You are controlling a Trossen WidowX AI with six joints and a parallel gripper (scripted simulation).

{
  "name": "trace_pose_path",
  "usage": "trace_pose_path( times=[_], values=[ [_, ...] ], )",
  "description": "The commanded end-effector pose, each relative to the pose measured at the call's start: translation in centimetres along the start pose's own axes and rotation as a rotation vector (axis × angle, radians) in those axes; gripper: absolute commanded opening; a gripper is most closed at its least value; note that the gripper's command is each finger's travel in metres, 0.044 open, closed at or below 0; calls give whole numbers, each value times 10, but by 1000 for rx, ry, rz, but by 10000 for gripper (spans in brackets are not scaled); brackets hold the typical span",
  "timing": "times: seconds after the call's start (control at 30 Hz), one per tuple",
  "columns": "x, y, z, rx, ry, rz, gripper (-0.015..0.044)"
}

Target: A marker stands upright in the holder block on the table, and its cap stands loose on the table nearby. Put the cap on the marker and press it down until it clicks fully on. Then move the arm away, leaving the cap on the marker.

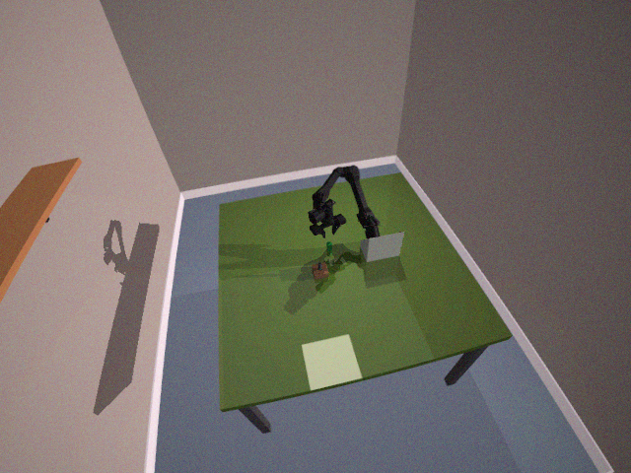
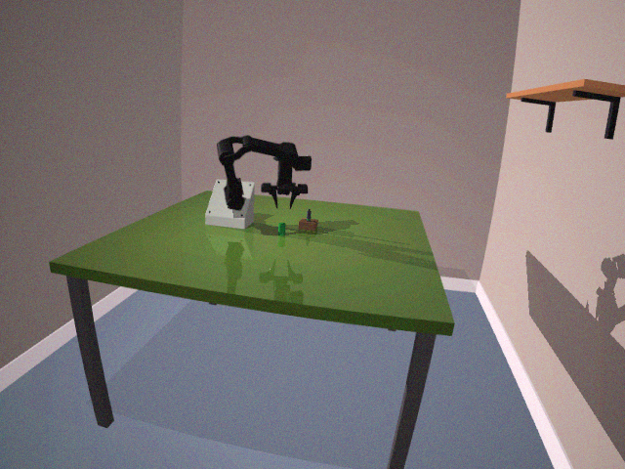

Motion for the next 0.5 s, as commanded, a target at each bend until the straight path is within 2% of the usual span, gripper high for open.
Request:
trace_pose_path(
  times=[0.0, 0.1, 0.23, 0.47],
  values=[
    [-2, -2, -3, -9, -1, -48, 250],
    [-2, 0, -3, -8, -1, -47, 250],
    [-1, 31, -3, -8, -1, -48, 250],
    [0, 47, -3, -8, 0, -49, 250]
  ],
)
Point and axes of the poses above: the point midway between the two fingers, 35 mm back from their tips, its own y axis out along the fingers, its own z axis across the jaws, x = y × z, the point moved 6 cm from there along -y, back along the fingers, and after that the axes turned 2 degrees about -y, right-handed, at the moved point
